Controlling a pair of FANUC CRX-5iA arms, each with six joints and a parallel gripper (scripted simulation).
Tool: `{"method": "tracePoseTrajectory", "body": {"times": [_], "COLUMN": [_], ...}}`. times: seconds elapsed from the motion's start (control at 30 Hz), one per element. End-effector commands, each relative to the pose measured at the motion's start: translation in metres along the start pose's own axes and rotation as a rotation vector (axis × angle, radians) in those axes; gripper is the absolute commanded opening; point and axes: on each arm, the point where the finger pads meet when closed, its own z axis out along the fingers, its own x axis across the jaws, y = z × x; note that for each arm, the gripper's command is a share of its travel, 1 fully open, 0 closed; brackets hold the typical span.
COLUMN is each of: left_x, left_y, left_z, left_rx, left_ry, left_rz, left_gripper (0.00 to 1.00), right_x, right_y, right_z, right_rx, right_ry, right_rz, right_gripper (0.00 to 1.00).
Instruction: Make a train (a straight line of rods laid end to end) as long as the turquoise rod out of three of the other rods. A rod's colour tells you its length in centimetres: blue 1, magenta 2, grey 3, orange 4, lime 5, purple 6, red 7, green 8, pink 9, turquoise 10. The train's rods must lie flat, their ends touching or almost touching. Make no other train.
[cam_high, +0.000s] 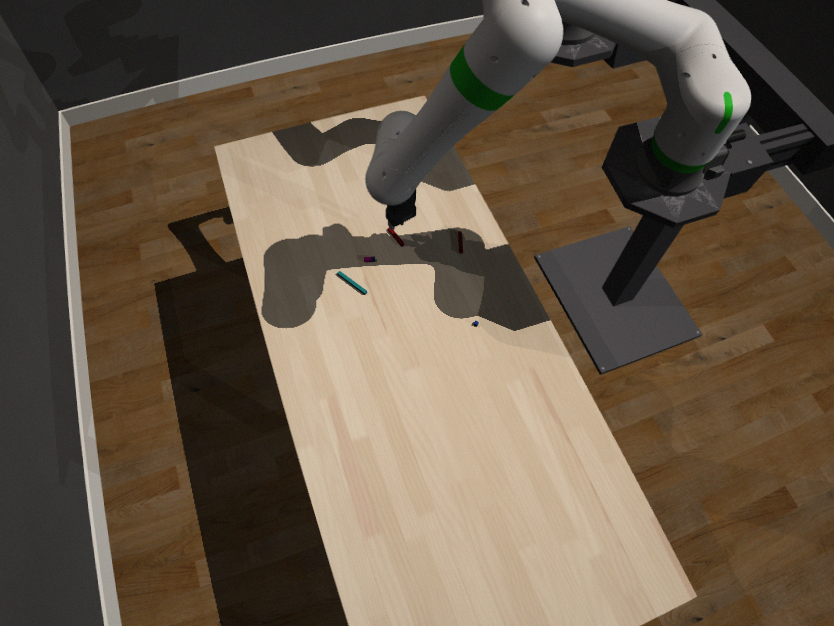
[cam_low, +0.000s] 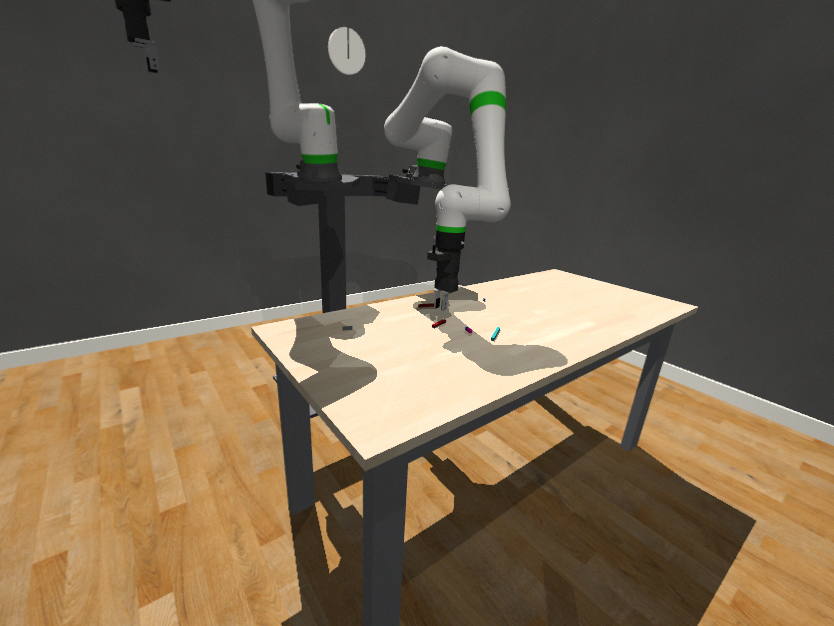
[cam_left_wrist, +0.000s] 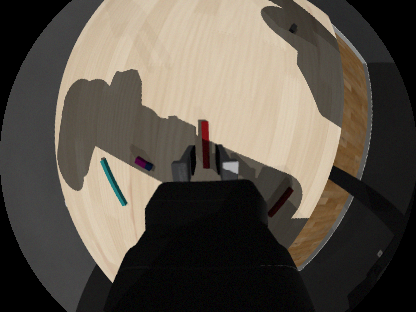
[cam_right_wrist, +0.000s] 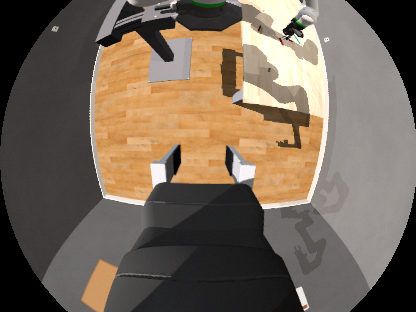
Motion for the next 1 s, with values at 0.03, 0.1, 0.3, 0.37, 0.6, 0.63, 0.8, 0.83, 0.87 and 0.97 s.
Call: {"method": "tracePoseTrajectory", "body": {"times": [0.03,0.1,0.3,0.37,0.6,0.63,0.8,0.83,0.87,0.97], "left_x": [-0.001,-0.001,-0.001,-0.001,-0.001,-0.001,-0.001,-0.001,-0.001,-0.001], "left_y": [-0.001,-0.001,-0.001,-0.001,-0.001,-0.001,-0.001,-0.001,-0.001,-0.001], "left_z": [0.004,0.007,0.013,0.017,0.027,0.028,0.033,0.033,0.034,0.036], "left_rx": [0.001,0.001,0.001,0.001,0.001,0.001,0.001,0.001,0.001,0.001], "left_ry": [-0.002,-0.002,-0.002,-0.002,-0.002,-0.002,-0.002,-0.002,-0.002,-0.002], "left_rz": [0.000,0.000,0.000,0.000,0.000,0.000,0.000,0.000,0.000,0.000], "left_gripper": [0.54,0.54,0.54,0.54,0.54,0.54,0.54,0.54,0.54,0.54], "right_x": [0.000,0.000,0.000,0.000,0.000,0.000,0.000,0.000,0.000,0.000], "right_y": [0.000,0.000,0.000,0.000,0.000,0.000,0.000,0.000,0.000,0.000], "right_z": [-0.001,-0.001,-0.001,-0.001,-0.001,-0.001,-0.001,-0.001,-0.001,-0.001], "right_rx": [-0.002,-0.002,-0.002,-0.002,-0.002,-0.002,-0.002,-0.002,-0.002,-0.002], "right_ry": [0.000,0.000,0.000,0.000,0.000,0.000,0.000,0.000,0.000,0.000], "right_rz": [0.000,0.000,0.000,0.000,0.000,0.000,0.000,0.000,0.000,0.000], "right_gripper": [1.00,1.00,1.00,1.00,1.00,1.00,1.00,1.00,1.00,1.00]}}
